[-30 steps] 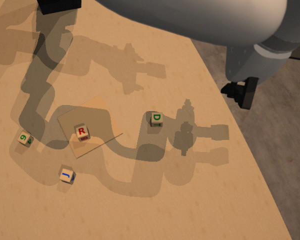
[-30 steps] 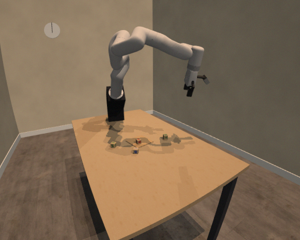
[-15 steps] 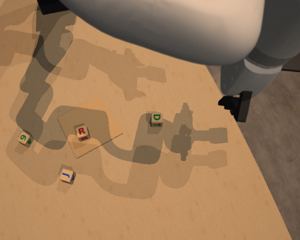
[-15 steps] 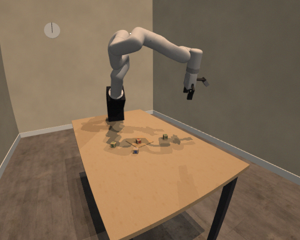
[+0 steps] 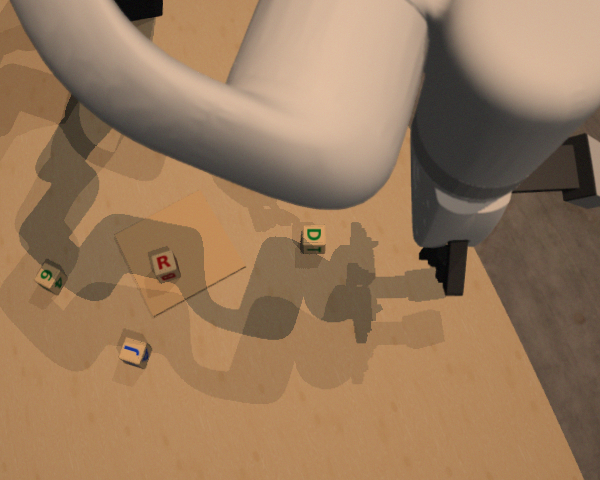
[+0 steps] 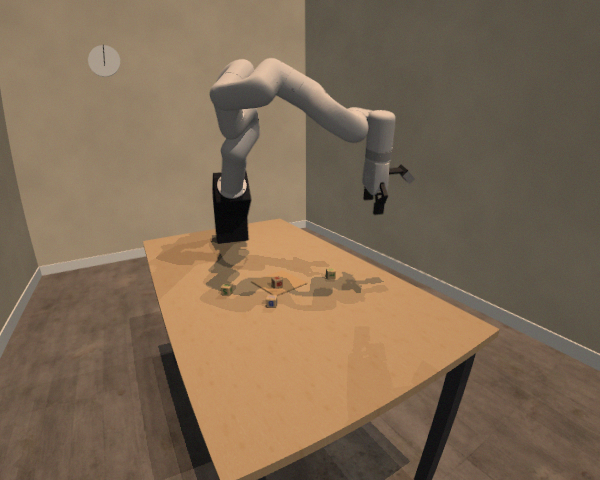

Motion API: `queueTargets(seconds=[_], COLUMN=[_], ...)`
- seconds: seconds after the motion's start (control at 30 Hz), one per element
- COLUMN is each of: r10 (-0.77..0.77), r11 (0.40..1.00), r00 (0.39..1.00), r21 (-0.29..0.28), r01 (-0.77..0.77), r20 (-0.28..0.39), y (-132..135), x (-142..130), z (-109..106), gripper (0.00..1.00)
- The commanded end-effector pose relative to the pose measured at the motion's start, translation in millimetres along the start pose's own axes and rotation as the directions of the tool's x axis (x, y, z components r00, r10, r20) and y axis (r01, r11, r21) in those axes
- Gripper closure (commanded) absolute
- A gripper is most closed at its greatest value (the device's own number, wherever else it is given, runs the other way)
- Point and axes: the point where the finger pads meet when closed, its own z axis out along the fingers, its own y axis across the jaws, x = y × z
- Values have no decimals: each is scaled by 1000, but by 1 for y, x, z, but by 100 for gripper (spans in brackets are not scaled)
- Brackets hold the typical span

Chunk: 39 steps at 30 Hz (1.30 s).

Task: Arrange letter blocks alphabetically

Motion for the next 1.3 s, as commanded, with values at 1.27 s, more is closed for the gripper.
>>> queueTargets(seconds=[1.27], r10=[-213], r11=[977], r00=[957], r21=[-56], r01=[206], r20=[-198], y=[37], x=[-48], z=[72], gripper=[0])
